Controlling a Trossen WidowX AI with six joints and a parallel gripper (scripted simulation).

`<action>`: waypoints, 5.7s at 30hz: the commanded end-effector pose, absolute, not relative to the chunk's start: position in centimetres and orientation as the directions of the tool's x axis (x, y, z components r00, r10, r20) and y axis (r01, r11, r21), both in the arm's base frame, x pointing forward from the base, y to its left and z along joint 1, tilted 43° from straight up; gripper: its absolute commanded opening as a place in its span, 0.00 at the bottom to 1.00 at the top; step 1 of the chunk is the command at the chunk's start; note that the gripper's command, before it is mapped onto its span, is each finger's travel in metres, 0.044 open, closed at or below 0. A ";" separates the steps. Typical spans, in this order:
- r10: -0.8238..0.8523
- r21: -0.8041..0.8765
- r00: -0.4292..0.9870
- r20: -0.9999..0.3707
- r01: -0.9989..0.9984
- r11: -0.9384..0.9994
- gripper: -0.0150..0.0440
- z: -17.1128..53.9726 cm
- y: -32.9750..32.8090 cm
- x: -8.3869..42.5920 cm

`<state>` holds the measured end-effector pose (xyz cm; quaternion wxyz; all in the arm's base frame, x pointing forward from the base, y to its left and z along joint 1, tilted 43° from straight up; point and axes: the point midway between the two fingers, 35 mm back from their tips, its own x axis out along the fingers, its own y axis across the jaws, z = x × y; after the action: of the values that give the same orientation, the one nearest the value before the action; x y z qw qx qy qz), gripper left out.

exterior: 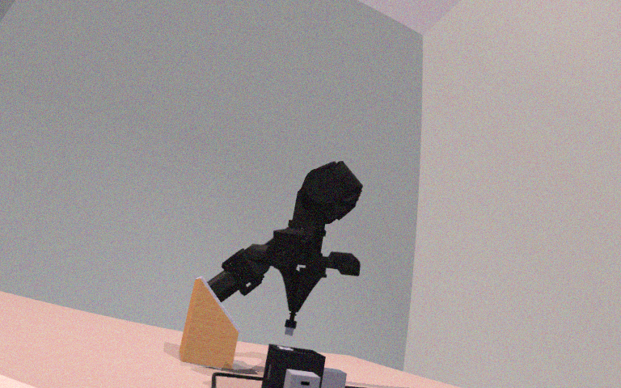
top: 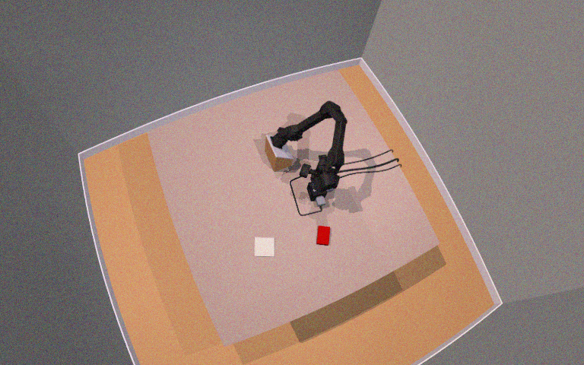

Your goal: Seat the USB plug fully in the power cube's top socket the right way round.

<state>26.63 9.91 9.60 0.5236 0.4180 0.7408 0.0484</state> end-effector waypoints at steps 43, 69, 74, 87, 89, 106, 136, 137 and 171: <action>0.670 0.597 -0.103 -0.735 -0.566 0.569 0.25 9.6 9.9 26.6; 0.670 0.263 -0.103 -0.735 -0.955 0.141 0.25 9.6 9.9 26.6; 0.670 0.179 -0.103 -0.735 -0.983 0.045 0.25 9.6 9.9 26.6; 0.670 0.030 -0.103 -0.735 -0.992 -0.120 0.25 9.6 9.9 26.6; 0.670 0.030 -0.103 -0.735 -0.992 -0.120 0.25 9.6 9.9 26.6; 0.668 0.038 -0.103 -0.737 -0.993 -0.110 0.25 9.5 10.0 26.6; 0.662 0.049 -0.102 -0.742 -0.994 -0.098 0.25 9.1 10.1 26.7; 0.662 0.049 -0.102 -0.743 -0.994 -0.097 0.25 9.1 10.1 26.7; 0.655 0.062 -0.101 -0.749 -0.995 -0.083 0.25 8.7 10.3 26.8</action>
<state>26.71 10.26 8.77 0.6070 -0.2833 0.2968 0.6807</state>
